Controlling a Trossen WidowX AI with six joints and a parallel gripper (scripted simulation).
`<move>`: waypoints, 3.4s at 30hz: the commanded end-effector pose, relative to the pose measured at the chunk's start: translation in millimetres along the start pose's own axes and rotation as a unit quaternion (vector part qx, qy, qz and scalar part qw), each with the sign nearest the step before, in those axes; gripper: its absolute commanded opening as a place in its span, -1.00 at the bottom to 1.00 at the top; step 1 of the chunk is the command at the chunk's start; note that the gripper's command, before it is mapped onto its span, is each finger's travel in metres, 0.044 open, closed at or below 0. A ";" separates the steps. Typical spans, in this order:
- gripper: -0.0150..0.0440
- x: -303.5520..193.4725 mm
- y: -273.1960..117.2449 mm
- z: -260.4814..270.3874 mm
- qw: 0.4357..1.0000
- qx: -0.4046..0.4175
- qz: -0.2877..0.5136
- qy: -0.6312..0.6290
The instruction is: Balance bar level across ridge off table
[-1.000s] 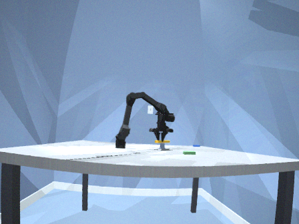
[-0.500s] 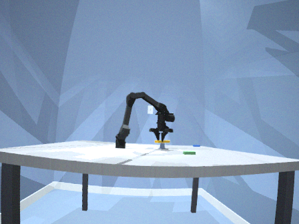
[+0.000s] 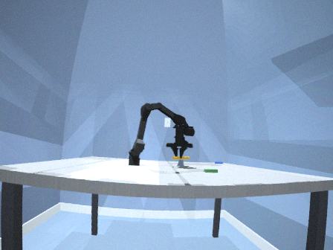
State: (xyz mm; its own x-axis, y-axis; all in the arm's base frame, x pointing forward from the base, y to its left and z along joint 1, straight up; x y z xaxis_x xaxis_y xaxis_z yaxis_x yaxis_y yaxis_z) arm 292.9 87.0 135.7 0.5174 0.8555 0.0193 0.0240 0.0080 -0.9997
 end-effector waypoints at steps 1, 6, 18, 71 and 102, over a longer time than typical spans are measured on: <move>-0.49 -0.2 -0.5 -0.1 1.000 0.000 0.001 -0.002; -0.49 -0.2 -0.6 -0.2 1.000 0.000 0.001 -0.002; -0.49 -0.1 -0.2 -0.2 1.000 0.000 0.000 -0.002; -0.05 0.0 -0.1 0.0 1.000 0.000 0.000 0.000; 0.09 0.0 -0.1 0.0 1.000 0.000 0.000 0.000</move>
State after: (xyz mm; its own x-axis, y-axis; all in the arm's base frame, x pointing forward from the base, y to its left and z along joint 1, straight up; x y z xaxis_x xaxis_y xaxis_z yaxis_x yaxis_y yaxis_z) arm 292.9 87.0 135.8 0.5174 0.8555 0.0190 0.0236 0.0079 -0.9997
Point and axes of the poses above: the point midway between the two fingers, 35 mm back from their tips, its own y axis out along the fingers, its own z axis across the jaws, x = y × z, the point moved 4 cm from there along -y, back along the fingers, and after that the axes turned 14 degrees about -y, right-handed, at the moved point
